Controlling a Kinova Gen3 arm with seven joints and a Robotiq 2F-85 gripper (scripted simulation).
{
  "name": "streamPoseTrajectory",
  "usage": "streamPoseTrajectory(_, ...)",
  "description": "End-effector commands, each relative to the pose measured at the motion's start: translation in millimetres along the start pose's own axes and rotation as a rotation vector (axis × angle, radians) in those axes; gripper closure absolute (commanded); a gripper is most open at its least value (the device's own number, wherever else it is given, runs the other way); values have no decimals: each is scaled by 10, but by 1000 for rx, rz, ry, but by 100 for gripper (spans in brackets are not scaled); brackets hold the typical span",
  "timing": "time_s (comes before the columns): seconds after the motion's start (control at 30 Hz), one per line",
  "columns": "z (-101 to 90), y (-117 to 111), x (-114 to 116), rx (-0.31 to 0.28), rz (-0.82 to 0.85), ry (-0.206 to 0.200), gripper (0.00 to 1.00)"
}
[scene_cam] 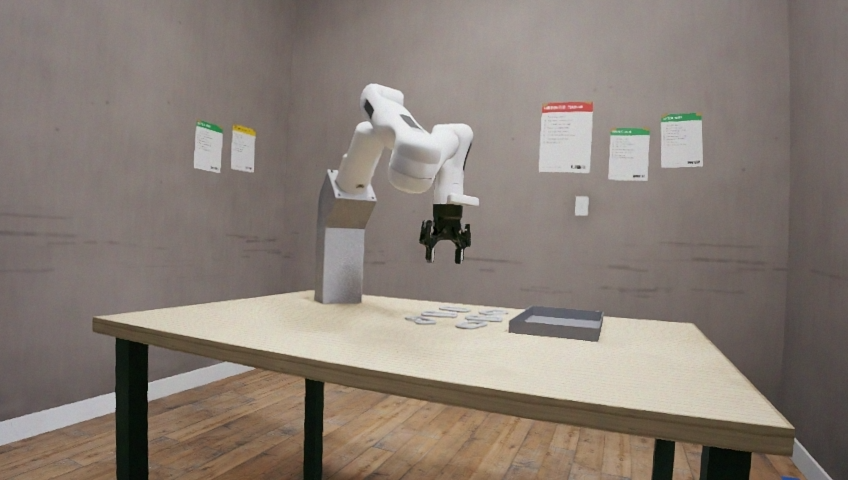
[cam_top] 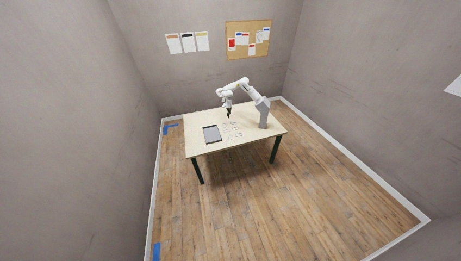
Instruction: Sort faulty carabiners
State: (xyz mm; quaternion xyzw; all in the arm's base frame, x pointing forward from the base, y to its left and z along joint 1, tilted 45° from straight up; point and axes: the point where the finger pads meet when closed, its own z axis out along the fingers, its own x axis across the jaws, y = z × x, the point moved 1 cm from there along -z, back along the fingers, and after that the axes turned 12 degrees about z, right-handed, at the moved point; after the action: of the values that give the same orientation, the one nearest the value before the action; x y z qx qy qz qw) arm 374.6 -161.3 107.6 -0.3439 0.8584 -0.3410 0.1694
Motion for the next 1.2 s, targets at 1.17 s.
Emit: streamPoseTrajectory(1.17, 675, -46, 432, 7, 38, -17, 0)
